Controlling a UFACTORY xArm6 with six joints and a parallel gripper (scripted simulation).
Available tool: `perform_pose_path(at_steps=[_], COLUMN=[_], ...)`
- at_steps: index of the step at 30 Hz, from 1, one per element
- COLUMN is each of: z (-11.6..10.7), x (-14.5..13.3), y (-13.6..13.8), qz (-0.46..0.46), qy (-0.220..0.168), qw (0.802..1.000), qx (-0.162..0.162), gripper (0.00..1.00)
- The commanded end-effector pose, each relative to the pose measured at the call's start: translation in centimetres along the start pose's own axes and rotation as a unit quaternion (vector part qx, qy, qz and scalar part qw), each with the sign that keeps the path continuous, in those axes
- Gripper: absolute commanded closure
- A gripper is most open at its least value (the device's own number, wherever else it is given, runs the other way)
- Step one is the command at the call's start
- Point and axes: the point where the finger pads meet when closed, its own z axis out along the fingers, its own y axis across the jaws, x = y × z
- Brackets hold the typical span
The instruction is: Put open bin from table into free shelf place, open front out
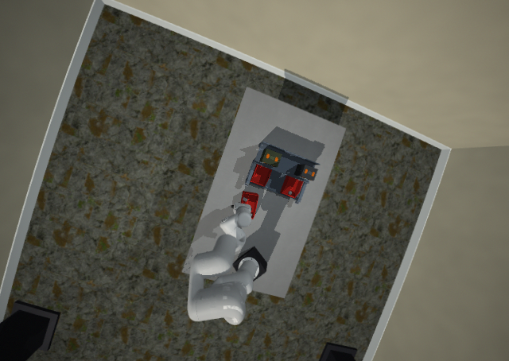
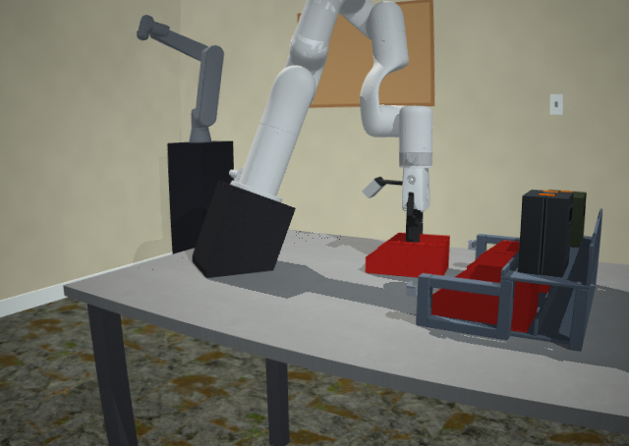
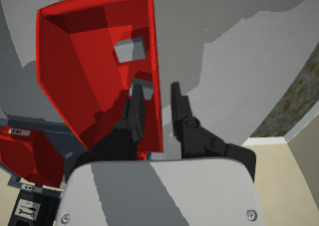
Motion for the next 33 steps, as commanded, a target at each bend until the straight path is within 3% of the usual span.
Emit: perform_pose_path(at_steps=[1,6,33], z=[0.0,1.5,2.2], x=[-0.1,-0.1,-0.1], y=[0.0,0.0,0.0], qz=[0.000,0.000,0.000], qy=[-0.001,-0.001,-0.001], qw=[1.000,1.000,1.000], qx=[0.000,0.000,0.000], gripper=[0.72,0.72,0.72])
